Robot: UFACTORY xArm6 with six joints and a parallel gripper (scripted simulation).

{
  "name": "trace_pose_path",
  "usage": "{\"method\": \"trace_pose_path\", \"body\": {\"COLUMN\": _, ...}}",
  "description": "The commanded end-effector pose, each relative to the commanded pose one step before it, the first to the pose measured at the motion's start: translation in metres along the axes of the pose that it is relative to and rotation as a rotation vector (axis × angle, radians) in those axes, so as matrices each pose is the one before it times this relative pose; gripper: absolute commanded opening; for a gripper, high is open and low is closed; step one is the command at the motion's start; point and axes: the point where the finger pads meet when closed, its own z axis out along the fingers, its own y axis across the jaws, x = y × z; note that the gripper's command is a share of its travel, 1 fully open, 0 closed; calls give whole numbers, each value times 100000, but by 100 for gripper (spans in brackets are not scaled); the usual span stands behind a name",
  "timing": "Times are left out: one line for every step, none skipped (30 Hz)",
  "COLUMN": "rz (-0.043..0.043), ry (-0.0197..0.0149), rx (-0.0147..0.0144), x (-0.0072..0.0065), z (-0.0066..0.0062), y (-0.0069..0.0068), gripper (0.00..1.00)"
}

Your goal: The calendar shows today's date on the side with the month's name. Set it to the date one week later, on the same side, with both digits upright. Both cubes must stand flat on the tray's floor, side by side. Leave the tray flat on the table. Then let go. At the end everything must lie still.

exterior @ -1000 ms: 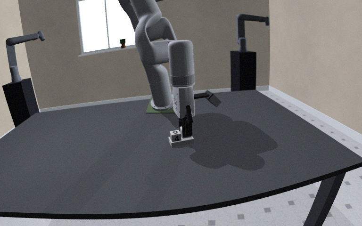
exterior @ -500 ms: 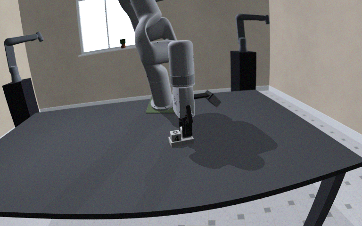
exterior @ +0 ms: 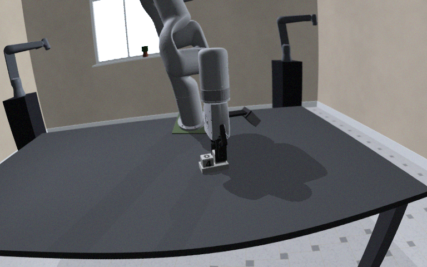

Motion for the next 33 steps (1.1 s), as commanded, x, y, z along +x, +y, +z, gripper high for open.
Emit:
{"method": "trace_pose_path", "body": {"rz": 36, "ry": 51, "rx": -300, "x": 8, "z": 51, "y": 126, "gripper": 29}}
{"method": "trace_pose_path", "body": {"rz": 0, "ry": 0, "rx": 0, "x": 0, "z": 39, "y": 0, "gripper": 29}}
{"method": "trace_pose_path", "body": {"rz": 0, "ry": 1, "rx": 0, "x": 0, "z": 42, "y": 0, "gripper": 29}}
{"method": "trace_pose_path", "body": {"rz": 0, "ry": 1, "rx": 0, "x": 0, "z": 44, "y": 0, "gripper": 29}}
{"method": "trace_pose_path", "body": {"rz": 0, "ry": 0, "rx": 0, "x": 0, "z": 46, "y": 0, "gripper": 29}}
{"method": "trace_pose_path", "body": {"rz": 0, "ry": 0, "rx": 0, "x": 0, "z": 0, "y": 0, "gripper": 29}}
{"method": "trace_pose_path", "body": {"rz": 0, "ry": 0, "rx": 0, "x": 0, "z": 0, "y": 0, "gripper": 29}}
{"method": "trace_pose_path", "body": {"rz": 0, "ry": -1, "rx": 0, "x": 0, "z": 48, "y": 0, "gripper": 29}}
{"method": "trace_pose_path", "body": {"rz": 0, "ry": -1, "rx": 0, "x": 0, "z": 49, "y": 0, "gripper": 29}}
{"method": "trace_pose_path", "body": {"rz": 0, "ry": 0, "rx": 0, "x": 0, "z": 50, "y": 0, "gripper": 29}}
{"method": "trace_pose_path", "body": {"rz": 0, "ry": 0, "rx": 0, "x": 0, "z": 50, "y": 0, "gripper": 29}}
{"method": "trace_pose_path", "body": {"rz": 0, "ry": 1, "rx": 0, "x": 0, "z": 49, "y": 0, "gripper": 29}}
{"method": "trace_pose_path", "body": {"rz": 0, "ry": 1, "rx": 0, "x": 0, "z": 48, "y": 0, "gripper": 29}}
{"method": "trace_pose_path", "body": {"rz": 0, "ry": 0, "rx": 0, "x": 0, "z": 47, "y": 0, "gripper": 29}}
{"method": "trace_pose_path", "body": {"rz": 0, "ry": -1, "rx": 0, "x": 0, "z": 44, "y": 0, "gripper": 29}}
{"method": "trace_pose_path", "body": {"rz": 0, "ry": -1, "rx": 0, "x": 0, "z": 42, "y": 0, "gripper": 29}}
{"method": "trace_pose_path", "body": {"rz": 0, "ry": 0, "rx": 0, "x": 0, "z": 39, "y": 0, "gripper": 29}}
{"method": "trace_pose_path", "body": {"rz": 0, "ry": 0, "rx": 0, "x": 0, "z": 36, "y": 0, "gripper": 29}}
{"method": "trace_pose_path", "body": {"rz": 0, "ry": 0, "rx": 0, "x": 0, "z": 32, "y": 0, "gripper": 29}}
{"method": "trace_pose_path", "body": {"rz": 0, "ry": 0, "rx": 0, "x": 0, "z": 28, "y": 0, "gripper": 29}}
{"method": "trace_pose_path", "body": {"rz": 0, "ry": 1, "rx": 0, "x": 0, "z": 24, "y": 0, "gripper": 29}}
{"method": "trace_pose_path", "body": {"rz": 0, "ry": 1, "rx": 0, "x": 0, "z": 20, "y": 0, "gripper": 29}}
{"method": "trace_pose_path", "body": {"rz": 0, "ry": 0, "rx": 0, "x": 0, "z": 0, "y": 0, "gripper": 29}}
{"method": "trace_pose_path", "body": {"rz": 0, "ry": 0, "rx": 0, "x": 0, "z": 0, "y": 0, "gripper": 29}}
{"method": "trace_pose_path", "body": {"rz": 0, "ry": 1, "rx": 0, "x": 0, "z": 16, "y": 0, "gripper": 29}}
{"method": "trace_pose_path", "body": {"rz": 0, "ry": 0, "rx": 0, "x": 0, "z": 12, "y": 0, "gripper": 29}}
{"method": "trace_pose_path", "body": {"rz": 0, "ry": 0, "rx": 0, "x": 0, "z": 9, "y": 0, "gripper": 29}}
{"method": "trace_pose_path", "body": {"rz": 0, "ry": 0, "rx": 0, "x": 0, "z": 6, "y": 0, "gripper": 29}}
{"method": "trace_pose_path", "body": {"rz": 0, "ry": 0, "rx": 0, "x": 0, "z": 3, "y": 0, "gripper": 29}}
{"method": "trace_pose_path", "body": {"rz": 0, "ry": 0, "rx": 0, "x": 0, "z": 1, "y": 0, "gripper": 29}}
{"method": "trace_pose_path", "body": {"rz": 0, "ry": 0, "rx": 0, "x": 0, "z": 0, "y": 0, "gripper": 29}}
{"method": "trace_pose_path", "body": {"rz": 0, "ry": 0, "rx": 0, "x": 0, "z": 0, "y": 0, "gripper": 29}}
{"method": "trace_pose_path", "body": {"rz": 0, "ry": 0, "rx": 0, "x": 0, "z": 0, "y": 0, "gripper": 29}}
